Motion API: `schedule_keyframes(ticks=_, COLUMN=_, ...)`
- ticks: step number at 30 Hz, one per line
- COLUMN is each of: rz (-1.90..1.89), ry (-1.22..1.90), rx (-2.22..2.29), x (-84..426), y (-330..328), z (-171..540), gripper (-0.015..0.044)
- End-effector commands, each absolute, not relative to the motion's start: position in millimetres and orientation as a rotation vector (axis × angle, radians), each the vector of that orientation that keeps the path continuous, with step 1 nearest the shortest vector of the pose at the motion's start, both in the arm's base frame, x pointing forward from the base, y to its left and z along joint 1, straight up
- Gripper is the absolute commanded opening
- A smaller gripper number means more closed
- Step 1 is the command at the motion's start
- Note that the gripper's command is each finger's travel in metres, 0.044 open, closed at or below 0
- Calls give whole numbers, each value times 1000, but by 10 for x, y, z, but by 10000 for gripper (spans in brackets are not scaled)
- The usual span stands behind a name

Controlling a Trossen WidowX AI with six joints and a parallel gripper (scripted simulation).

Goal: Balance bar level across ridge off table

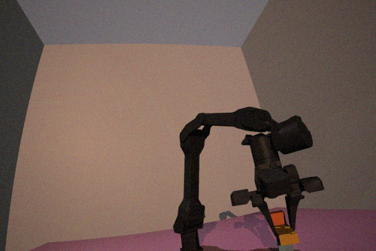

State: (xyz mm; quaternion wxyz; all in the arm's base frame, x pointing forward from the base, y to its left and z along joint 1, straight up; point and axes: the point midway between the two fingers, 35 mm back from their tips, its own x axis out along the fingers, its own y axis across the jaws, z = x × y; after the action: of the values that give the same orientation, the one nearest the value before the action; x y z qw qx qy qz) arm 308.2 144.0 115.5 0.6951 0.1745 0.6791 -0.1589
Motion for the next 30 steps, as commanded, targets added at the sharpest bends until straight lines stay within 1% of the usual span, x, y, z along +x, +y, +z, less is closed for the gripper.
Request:
schedule_keyframes(ticks=1, rz=-359, ry=1512, rx=392, x=3086, y=1436, z=1151, gripper=0)
schedule_keyframes(ticks=30, rz=-359, ry=1512, rx=392, x=3086, y=1437, z=1127, gripper=0)
